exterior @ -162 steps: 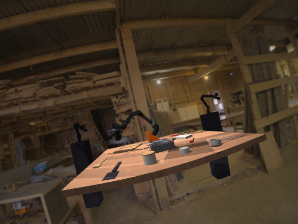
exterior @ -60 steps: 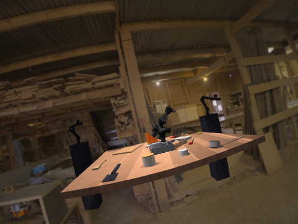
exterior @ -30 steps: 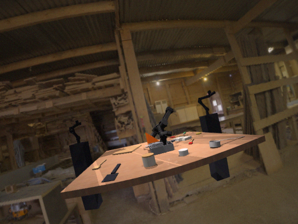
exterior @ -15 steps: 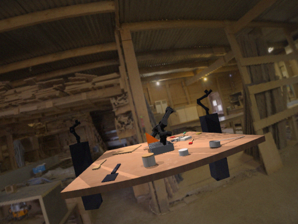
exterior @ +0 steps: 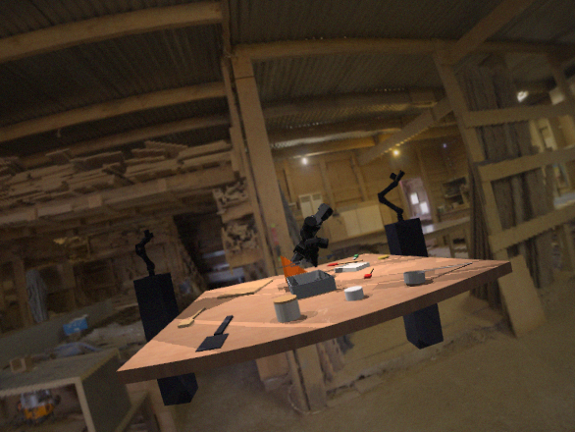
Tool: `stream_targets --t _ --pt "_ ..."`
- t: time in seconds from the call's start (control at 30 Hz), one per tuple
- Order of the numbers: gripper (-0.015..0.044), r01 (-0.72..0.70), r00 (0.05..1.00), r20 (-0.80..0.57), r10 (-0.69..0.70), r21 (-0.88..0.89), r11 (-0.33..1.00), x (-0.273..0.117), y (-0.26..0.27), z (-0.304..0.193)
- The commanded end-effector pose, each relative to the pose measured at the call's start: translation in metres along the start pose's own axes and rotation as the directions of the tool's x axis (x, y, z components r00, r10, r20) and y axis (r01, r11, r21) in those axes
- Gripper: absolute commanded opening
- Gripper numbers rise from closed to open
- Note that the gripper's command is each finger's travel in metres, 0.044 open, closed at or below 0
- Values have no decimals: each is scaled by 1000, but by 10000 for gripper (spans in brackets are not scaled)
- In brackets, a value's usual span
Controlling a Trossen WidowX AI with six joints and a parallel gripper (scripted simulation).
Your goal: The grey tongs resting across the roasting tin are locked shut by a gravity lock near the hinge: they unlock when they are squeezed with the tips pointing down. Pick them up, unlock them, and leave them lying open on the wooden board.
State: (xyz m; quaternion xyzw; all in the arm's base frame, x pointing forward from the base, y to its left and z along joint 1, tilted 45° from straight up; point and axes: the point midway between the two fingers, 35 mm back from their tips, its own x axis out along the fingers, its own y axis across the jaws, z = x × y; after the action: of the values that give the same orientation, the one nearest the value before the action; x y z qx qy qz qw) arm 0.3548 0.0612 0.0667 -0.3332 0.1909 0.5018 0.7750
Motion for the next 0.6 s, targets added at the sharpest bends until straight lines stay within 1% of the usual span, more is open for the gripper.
stream_targets --t 0.0,0.17,0.57 --pt "-150 5 1000 3 -5 -9 1000 -2 -2 1" --pt "-150 -27 1000 -6 26 -9 1000 -1 -2 -1" --pt "-150 -188 982 -33 188 -9 982 3 -1 -8"
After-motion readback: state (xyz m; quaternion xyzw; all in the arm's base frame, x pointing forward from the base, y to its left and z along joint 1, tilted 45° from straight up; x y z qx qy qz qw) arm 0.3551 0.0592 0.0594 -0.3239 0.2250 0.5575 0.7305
